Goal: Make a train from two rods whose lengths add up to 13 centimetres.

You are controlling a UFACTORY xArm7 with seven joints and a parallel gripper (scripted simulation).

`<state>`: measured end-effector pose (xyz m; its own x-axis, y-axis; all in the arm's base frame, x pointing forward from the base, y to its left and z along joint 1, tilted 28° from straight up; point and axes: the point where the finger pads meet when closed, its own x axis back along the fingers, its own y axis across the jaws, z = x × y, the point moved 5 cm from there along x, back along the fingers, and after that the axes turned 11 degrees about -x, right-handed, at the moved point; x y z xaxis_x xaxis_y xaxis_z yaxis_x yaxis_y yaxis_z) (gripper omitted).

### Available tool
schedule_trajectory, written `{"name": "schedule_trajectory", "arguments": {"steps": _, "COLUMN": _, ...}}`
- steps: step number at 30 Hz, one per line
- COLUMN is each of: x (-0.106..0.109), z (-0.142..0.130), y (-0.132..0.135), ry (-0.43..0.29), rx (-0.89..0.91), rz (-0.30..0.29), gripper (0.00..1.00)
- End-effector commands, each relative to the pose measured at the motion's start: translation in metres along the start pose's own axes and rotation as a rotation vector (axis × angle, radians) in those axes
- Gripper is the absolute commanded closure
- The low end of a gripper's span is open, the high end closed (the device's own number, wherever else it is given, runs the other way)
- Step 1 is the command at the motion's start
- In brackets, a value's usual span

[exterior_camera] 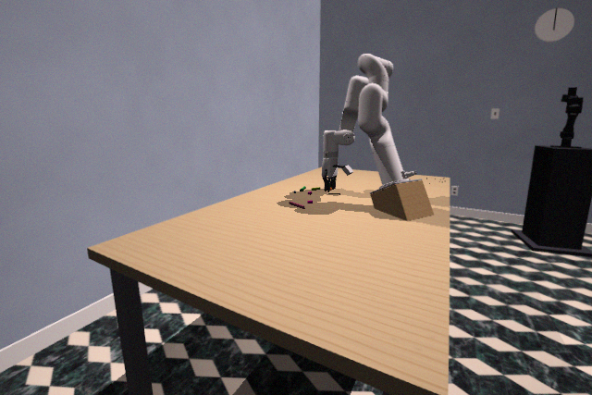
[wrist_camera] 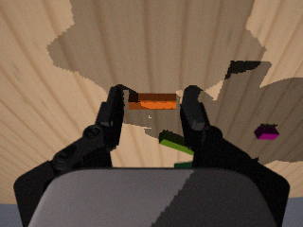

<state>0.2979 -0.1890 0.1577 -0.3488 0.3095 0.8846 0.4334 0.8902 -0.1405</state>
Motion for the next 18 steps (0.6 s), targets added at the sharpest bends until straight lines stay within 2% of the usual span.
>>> {"name": "schedule_trajectory", "arguments": {"steps": 1, "x": 0.0004, "z": -0.0008, "y": -0.0001, "ry": -0.002, "rx": 0.000, "rz": 0.000, "gripper": 0.41}}
{"name": "schedule_trajectory", "arguments": {"steps": 8, "x": 0.0004, "z": -0.0008, "y": -0.0001, "ry": -0.002, "rx": 0.000, "rz": 0.000, "gripper": 0.41}}
{"name": "schedule_trajectory", "arguments": {"steps": 9, "x": 0.0004, "z": -0.0008, "y": -0.0001, "ry": -0.002, "rx": 0.000, "rz": 0.000, "gripper": 0.62}}
{"name": "schedule_trajectory", "arguments": {"steps": 18, "x": 0.0004, "z": -0.0008, "y": -0.0001, "ry": -0.002, "rx": 0.000, "rz": 0.000, "gripper": 0.62}}
